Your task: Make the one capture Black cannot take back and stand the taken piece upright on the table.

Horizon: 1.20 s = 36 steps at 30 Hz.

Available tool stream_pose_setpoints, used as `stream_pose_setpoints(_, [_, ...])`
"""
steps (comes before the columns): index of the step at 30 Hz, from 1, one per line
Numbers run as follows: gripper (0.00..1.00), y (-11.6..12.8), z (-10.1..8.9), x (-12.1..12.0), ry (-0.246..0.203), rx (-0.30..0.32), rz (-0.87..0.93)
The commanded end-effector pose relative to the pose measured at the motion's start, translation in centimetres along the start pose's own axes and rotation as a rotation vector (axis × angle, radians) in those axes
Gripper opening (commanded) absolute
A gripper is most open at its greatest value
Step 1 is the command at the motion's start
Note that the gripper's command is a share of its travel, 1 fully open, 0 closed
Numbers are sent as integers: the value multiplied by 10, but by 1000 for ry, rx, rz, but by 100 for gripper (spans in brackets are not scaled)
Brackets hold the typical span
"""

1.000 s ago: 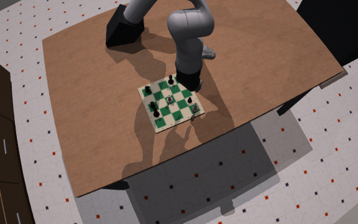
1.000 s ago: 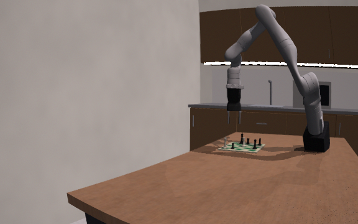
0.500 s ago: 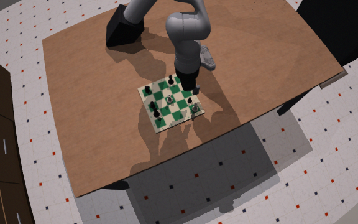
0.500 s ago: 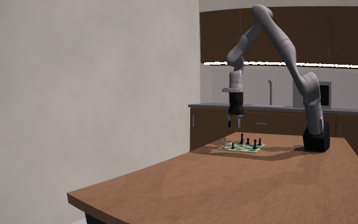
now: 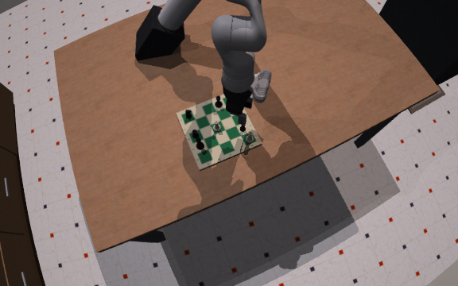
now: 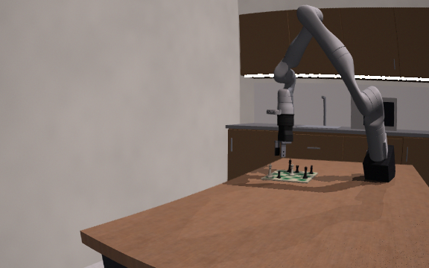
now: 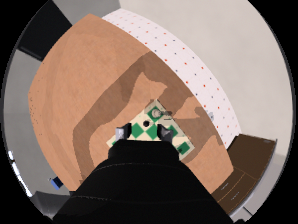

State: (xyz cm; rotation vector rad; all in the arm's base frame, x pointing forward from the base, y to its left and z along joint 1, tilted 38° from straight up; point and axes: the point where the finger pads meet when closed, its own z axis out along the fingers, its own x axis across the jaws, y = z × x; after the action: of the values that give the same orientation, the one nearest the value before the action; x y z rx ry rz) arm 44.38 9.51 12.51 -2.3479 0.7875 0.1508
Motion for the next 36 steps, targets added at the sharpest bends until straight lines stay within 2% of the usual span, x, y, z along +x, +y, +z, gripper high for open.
stream_pose_setpoints(1, [100, 0, 2, 0, 5, -5, 55])
stream_pose_setpoints(8, [100, 2, 4, 3, 15, -4, 188])
stream_pose_setpoints(17, [100, 3, 4, 4, 17, -3, 212])
stream_pose_setpoints(18, [68, 3, 4, 4, 17, -3, 212])
stream_pose_setpoints(36, [68, 3, 4, 4, 17, -3, 212])
